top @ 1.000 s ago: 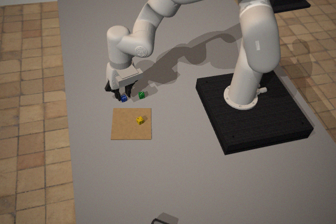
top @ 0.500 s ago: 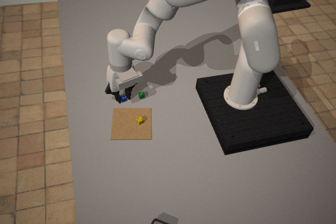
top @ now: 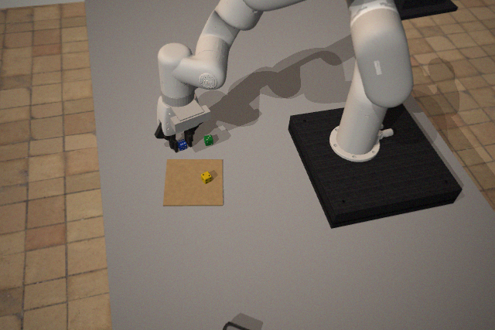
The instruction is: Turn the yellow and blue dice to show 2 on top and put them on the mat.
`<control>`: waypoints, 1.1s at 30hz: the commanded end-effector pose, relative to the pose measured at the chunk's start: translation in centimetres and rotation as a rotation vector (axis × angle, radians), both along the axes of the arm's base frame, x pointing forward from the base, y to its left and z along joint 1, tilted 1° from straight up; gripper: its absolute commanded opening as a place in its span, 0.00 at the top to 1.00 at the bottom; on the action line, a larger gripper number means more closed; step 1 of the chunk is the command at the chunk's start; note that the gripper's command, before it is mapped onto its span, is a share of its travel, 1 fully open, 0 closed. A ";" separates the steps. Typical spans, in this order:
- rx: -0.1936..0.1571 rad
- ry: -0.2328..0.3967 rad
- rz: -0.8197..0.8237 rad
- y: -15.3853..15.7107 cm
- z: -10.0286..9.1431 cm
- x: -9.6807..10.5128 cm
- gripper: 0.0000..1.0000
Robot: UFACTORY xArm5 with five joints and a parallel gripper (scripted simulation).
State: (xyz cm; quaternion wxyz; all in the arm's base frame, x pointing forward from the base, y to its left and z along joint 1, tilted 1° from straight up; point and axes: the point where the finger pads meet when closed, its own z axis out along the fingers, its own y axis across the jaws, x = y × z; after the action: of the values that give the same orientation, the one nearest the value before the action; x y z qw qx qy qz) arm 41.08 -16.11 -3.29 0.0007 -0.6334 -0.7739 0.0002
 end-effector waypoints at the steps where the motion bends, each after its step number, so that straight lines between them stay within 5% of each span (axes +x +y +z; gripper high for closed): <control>1: -0.001 -0.003 0.000 0.0 0.1 0.1 0.64; 21: -0.001 -0.003 0.000 0.0 0.1 0.1 0.64; 22: -0.001 -0.003 0.000 0.0 0.1 0.1 0.85; 33: -0.001 -0.003 0.000 0.0 0.1 0.1 0.85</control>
State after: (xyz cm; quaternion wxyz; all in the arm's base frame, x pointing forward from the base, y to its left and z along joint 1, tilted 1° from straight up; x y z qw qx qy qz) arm 41.08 -16.11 -3.29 0.0006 -0.6334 -0.7739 0.0002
